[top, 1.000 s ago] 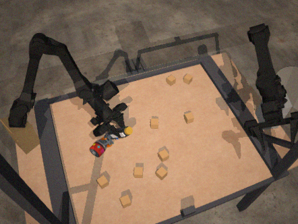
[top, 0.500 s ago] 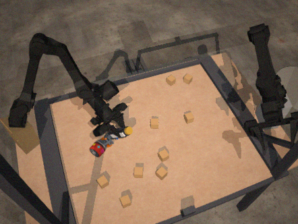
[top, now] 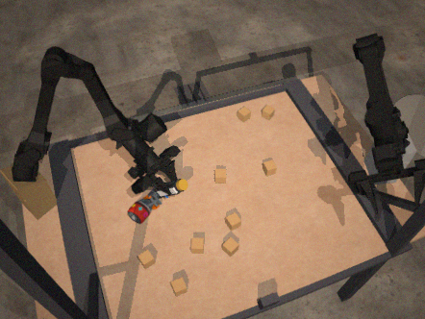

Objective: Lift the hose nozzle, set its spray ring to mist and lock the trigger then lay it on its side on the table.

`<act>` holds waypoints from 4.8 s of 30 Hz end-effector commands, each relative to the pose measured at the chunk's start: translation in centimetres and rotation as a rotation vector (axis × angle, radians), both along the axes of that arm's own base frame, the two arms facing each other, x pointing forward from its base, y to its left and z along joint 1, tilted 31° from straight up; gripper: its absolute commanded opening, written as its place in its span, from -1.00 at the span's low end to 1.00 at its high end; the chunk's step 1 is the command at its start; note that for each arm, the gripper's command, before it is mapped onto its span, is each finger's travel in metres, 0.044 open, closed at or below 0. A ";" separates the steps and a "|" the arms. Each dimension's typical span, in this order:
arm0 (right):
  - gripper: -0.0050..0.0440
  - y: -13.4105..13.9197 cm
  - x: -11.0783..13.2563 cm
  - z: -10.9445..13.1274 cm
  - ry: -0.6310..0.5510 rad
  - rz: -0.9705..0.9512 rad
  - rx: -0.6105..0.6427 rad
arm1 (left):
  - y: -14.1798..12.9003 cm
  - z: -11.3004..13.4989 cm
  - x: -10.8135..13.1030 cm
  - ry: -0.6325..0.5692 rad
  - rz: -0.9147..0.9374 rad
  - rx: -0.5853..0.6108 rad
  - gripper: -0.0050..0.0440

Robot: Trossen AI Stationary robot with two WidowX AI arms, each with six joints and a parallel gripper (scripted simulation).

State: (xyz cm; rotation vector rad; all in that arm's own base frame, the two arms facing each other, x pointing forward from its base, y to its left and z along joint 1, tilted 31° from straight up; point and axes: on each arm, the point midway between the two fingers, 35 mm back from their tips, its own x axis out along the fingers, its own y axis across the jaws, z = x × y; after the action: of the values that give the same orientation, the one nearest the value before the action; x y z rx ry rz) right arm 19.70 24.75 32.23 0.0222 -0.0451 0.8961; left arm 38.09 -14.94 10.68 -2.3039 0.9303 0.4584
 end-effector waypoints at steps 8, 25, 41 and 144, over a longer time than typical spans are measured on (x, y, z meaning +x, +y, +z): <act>0.87 -0.1 -0.1 0.7 -0.013 0.002 0.013 | 1.1 0.5 -1.0 -0.075 -0.048 -0.070 -0.12; 0.87 -0.1 -0.1 0.7 -0.013 0.002 0.013 | 2.2 0.1 -1.7 -0.126 -0.084 -0.143 -0.12; 0.87 -0.1 -0.1 0.7 -0.013 0.002 0.013 | 2.2 0.0 -1.8 -0.126 -0.083 -0.143 -0.12; 0.87 -0.1 -0.1 0.7 -0.013 0.002 0.013 | 6.0 2.4 -5.9 -0.147 -0.100 -0.148 -0.12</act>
State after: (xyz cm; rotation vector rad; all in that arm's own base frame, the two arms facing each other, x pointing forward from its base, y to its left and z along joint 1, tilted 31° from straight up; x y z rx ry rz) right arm 19.70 24.75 32.23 0.0222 -0.0451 0.8961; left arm 32.31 -8.59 11.50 -2.3827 1.0328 0.2341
